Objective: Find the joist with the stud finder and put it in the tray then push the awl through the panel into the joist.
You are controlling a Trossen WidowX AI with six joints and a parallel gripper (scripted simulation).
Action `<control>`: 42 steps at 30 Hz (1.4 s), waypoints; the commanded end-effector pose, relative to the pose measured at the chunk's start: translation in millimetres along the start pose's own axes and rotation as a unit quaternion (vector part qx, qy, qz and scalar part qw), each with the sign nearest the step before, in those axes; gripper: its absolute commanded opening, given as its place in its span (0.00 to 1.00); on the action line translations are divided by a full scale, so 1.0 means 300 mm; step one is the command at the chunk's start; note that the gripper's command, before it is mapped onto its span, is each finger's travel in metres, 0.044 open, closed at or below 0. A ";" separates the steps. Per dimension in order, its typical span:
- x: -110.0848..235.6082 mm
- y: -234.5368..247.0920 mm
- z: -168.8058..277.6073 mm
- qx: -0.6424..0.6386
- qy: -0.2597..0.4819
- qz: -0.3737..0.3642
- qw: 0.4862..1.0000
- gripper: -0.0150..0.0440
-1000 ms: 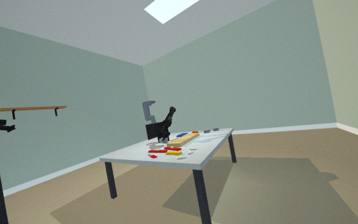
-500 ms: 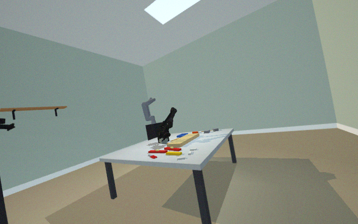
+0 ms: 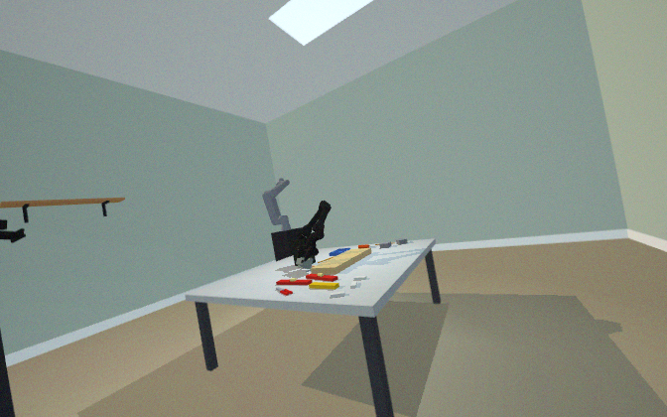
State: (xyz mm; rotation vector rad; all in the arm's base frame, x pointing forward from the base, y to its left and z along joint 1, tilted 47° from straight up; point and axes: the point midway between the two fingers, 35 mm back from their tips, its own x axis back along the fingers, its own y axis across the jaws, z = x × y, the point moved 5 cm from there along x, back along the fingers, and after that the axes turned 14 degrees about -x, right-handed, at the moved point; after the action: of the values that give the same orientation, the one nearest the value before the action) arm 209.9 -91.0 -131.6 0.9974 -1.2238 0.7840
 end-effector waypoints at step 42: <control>-0.012 0.019 -0.070 -0.004 0.144 0.035 0.989 0.25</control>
State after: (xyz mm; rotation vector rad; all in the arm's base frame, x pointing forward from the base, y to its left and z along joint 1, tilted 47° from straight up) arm 211.7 -69.7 -134.9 0.8335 -1.0354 0.9253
